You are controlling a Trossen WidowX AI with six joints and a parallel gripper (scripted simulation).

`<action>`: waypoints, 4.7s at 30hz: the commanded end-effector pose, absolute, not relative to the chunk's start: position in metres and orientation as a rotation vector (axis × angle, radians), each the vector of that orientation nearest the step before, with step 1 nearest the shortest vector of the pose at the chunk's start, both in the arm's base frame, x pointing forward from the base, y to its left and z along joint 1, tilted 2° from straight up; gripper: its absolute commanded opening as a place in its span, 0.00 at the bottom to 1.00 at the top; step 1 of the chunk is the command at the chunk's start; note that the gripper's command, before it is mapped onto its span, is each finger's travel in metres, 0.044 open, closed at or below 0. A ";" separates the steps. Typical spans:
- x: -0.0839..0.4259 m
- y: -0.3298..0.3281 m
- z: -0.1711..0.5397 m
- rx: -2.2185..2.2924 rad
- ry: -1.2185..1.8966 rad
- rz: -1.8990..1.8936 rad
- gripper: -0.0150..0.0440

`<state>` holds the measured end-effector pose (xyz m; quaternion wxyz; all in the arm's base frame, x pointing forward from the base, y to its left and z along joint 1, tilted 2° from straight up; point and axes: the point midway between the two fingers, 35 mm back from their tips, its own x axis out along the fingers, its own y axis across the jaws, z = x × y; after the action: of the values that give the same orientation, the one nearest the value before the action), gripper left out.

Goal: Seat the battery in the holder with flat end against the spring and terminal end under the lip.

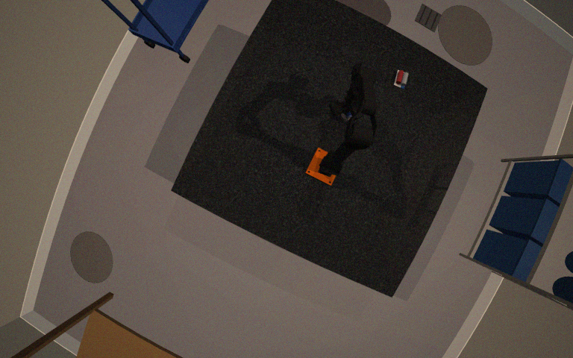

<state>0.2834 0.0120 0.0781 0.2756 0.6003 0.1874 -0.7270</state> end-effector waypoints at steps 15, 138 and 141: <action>0.288 0.014 0.068 1.473 0.457 -2.047 0.39; 0.300 0.022 0.048 1.732 0.563 -1.897 0.39; 0.300 0.022 0.048 1.751 0.570 -1.880 0.39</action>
<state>0.2980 0.0192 0.0475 0.2550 0.6313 0.2016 -0.7041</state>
